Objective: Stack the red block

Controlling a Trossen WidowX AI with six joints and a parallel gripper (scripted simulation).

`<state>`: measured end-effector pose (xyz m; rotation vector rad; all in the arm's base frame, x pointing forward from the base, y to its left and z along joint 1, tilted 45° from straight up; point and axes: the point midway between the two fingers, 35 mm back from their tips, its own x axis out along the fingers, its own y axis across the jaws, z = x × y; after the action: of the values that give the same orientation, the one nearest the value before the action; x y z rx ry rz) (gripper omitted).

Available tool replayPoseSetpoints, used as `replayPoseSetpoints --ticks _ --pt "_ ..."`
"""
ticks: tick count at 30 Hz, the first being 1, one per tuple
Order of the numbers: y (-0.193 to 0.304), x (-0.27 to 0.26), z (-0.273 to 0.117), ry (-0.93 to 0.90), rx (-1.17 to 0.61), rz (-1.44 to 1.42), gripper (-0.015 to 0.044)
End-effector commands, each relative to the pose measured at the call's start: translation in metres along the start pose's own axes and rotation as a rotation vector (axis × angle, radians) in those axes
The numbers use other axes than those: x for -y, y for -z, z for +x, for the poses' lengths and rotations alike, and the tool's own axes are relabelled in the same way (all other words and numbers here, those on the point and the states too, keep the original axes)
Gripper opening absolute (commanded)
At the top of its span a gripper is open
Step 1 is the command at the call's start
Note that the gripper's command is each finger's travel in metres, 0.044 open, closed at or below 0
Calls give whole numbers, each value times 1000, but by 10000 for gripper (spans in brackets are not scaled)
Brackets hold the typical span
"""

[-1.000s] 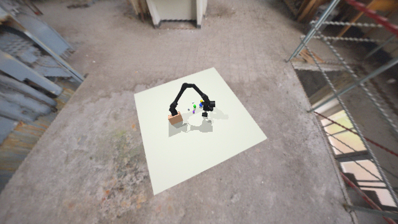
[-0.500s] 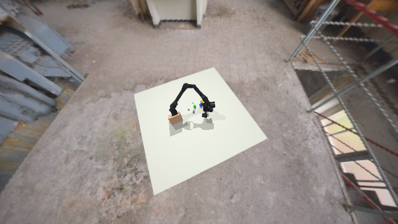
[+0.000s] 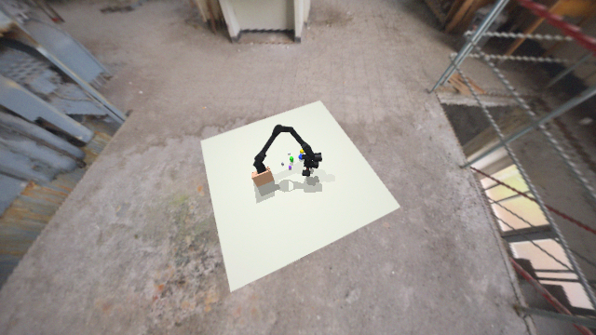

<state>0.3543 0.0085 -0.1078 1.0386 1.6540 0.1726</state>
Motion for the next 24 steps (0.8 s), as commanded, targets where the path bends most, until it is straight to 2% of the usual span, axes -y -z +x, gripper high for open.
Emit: replayPoseSetpoints --ticks 1,3,17,24 --pt "0 0 2 -4 -4 5 440" --pt "0 0 0 -4 -4 5 440" --pt "0 0 0 -4 -4 5 72" --pt "0 0 0 -4 -4 5 26"
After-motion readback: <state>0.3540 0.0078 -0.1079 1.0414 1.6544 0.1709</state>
